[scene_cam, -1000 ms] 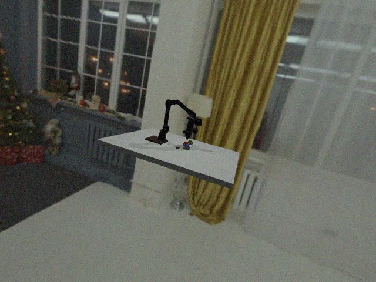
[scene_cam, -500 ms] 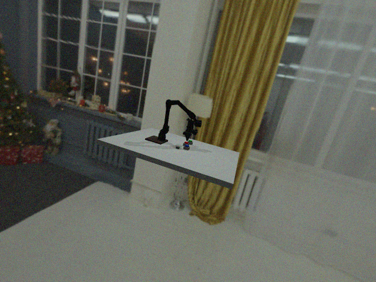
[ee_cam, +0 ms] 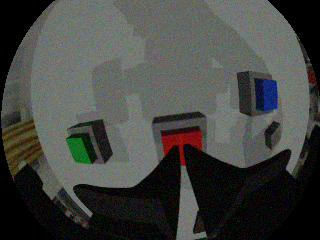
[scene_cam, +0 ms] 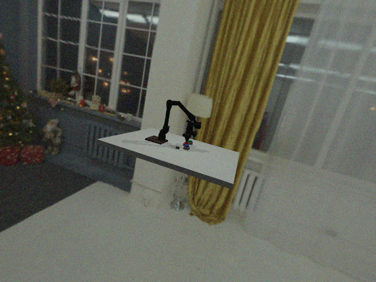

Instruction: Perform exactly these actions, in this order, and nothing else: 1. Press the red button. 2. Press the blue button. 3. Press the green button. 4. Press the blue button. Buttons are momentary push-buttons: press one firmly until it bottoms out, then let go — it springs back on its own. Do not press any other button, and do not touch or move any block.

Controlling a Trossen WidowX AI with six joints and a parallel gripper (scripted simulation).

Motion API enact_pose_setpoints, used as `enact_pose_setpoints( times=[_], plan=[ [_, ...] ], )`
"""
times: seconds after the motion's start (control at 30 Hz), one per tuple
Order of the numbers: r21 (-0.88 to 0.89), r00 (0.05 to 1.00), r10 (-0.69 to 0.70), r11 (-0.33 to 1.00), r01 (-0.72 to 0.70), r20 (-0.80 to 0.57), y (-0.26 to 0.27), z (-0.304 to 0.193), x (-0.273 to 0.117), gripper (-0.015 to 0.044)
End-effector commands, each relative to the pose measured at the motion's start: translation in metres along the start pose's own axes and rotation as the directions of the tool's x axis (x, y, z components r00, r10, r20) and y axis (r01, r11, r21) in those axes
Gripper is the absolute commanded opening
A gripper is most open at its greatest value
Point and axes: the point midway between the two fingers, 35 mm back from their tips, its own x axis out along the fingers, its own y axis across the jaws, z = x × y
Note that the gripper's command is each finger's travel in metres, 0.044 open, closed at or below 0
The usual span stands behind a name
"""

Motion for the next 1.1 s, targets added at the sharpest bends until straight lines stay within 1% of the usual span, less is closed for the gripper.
enact_pose_setpoints(
  times=[0.0,0.67,0.8,1.07],
  plan=[
    [-0.004,1.0,-0.009,1.0,0.009,-0.007,-0.002,-0.001,0.004,0.002],
    [-0.004,1.0,-0.009,1.0,0.009,-0.007,-0.002,-0.001,0.004,0.002],
    [-0.004,1.0,-0.009,1.0,0.009,-0.007,-0.001,-0.001,-0.027,0.002],
    [-0.004,1.0,-0.009,1.0,0.009,-0.007,-0.001,-0.001,-0.031,0.002]
  ],
)
